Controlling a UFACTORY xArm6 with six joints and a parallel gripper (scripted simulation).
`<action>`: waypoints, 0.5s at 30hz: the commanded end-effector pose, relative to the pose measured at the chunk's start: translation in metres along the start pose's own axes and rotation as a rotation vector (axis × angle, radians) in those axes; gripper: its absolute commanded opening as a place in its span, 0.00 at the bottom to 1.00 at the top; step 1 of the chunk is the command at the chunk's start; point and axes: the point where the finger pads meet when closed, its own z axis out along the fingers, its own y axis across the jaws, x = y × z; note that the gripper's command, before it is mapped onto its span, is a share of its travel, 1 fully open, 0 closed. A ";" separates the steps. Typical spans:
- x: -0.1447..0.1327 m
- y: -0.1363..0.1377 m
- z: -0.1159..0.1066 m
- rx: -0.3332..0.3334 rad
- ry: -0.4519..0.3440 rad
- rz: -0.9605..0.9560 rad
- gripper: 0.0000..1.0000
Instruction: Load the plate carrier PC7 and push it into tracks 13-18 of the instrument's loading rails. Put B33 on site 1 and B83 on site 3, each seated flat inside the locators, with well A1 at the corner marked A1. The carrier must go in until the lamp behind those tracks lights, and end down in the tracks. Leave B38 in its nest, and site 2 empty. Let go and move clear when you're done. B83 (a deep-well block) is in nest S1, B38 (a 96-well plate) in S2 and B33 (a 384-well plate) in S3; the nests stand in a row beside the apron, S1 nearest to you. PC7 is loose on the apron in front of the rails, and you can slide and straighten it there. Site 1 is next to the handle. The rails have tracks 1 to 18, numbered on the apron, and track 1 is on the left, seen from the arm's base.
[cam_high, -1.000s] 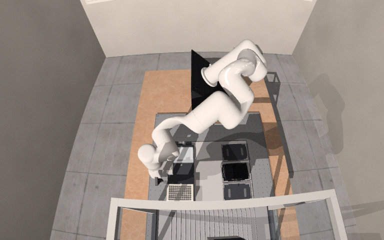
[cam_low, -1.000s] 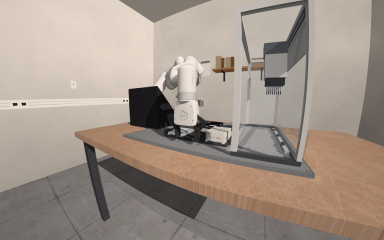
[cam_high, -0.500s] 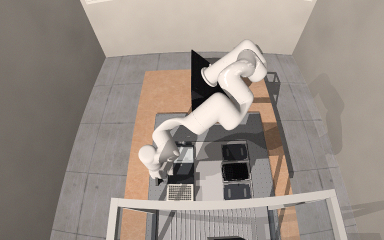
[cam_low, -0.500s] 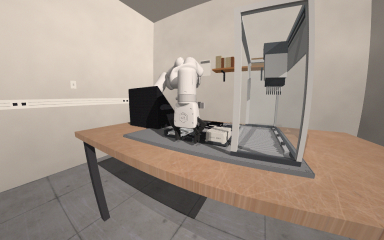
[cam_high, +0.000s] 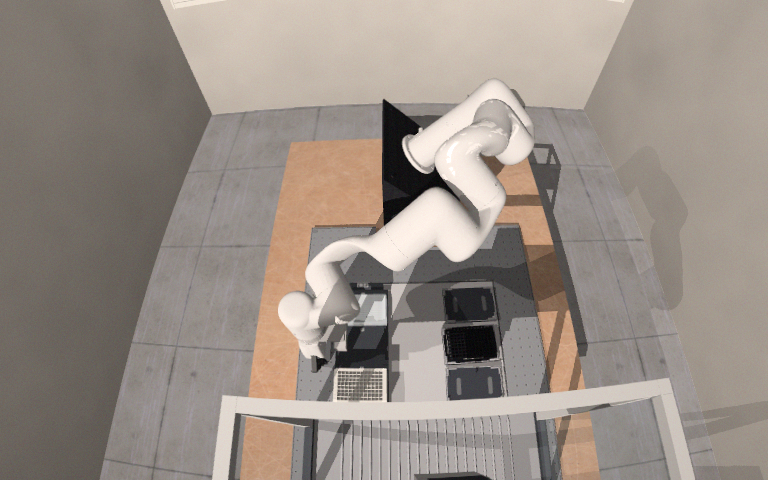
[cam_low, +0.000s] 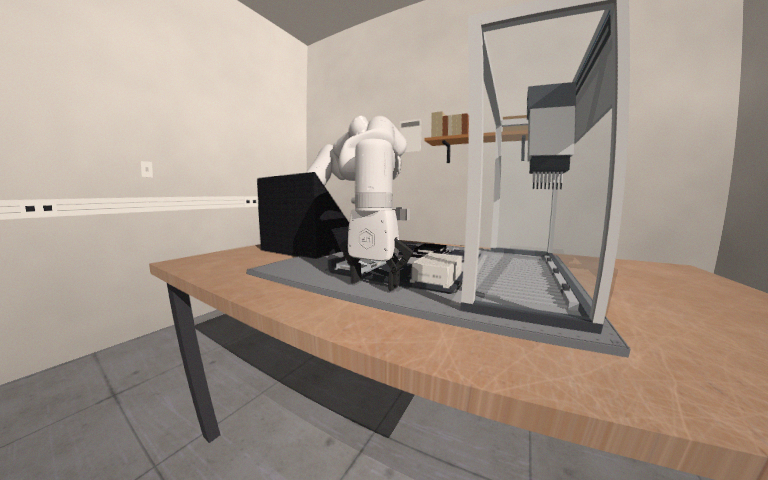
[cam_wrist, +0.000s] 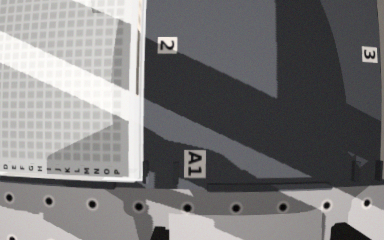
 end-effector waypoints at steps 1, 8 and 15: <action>0.000 0.002 -0.002 -0.004 -0.002 -0.001 1.00; 0.001 0.002 -0.002 -0.004 -0.002 -0.001 1.00; 0.004 0.002 -0.002 -0.004 -0.002 -0.001 1.00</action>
